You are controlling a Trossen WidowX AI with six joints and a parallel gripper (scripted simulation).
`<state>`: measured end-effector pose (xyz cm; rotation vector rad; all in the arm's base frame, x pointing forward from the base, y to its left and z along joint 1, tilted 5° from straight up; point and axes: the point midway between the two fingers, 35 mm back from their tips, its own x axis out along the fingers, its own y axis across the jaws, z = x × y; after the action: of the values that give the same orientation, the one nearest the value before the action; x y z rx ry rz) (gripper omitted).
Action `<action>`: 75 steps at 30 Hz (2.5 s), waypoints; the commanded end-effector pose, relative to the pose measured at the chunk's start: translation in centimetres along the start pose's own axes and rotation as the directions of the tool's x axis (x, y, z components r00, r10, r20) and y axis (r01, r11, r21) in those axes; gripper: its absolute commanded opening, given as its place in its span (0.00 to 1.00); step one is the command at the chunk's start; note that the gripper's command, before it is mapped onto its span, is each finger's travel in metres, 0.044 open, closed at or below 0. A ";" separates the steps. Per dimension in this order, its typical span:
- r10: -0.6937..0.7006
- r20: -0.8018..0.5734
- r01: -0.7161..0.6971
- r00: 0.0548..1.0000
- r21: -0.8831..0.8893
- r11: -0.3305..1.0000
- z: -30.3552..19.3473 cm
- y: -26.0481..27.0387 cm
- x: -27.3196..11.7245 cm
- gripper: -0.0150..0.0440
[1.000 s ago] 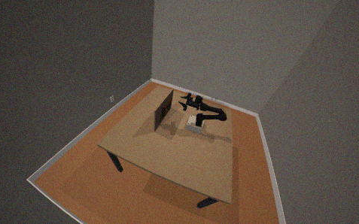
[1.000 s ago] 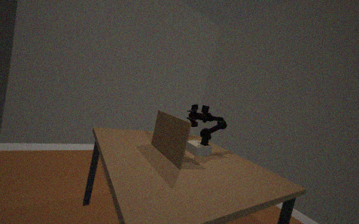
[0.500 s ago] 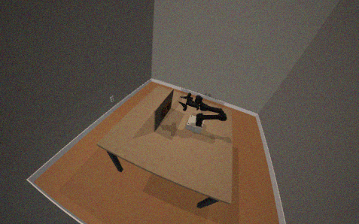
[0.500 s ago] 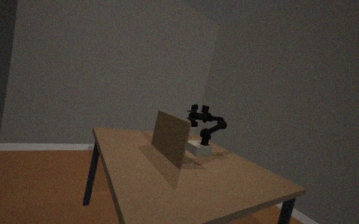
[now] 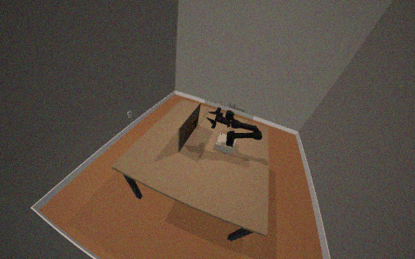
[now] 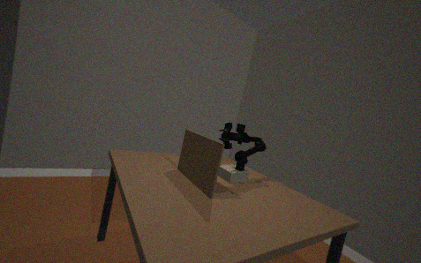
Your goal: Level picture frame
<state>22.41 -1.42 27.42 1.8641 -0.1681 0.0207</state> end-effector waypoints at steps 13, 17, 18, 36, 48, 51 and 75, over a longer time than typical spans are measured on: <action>-0.004 -0.001 0.004 1.000 -0.176 0.984 0.2 -5.8 0.0 0.69; -0.004 -0.001 0.004 1.000 -0.176 0.984 0.2 -5.8 0.0 0.69; -0.004 -0.001 0.004 1.000 -0.176 0.984 0.2 -5.8 0.0 0.69; -0.002 -0.002 0.002 1.000 -0.177 0.984 0.9 -6.0 2.2 0.69; 0.001 -0.003 -0.001 1.000 -0.177 0.984 1.8 -9.1 6.6 0.69; 0.001 -0.003 -0.002 1.000 -0.177 0.984 2.2 -10.1 7.3 0.69; 0.002 -0.003 -0.003 1.000 -0.177 0.984 2.8 -11.3 9.4 0.69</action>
<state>32.51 -1.81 16.77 1.6807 -0.1676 0.0090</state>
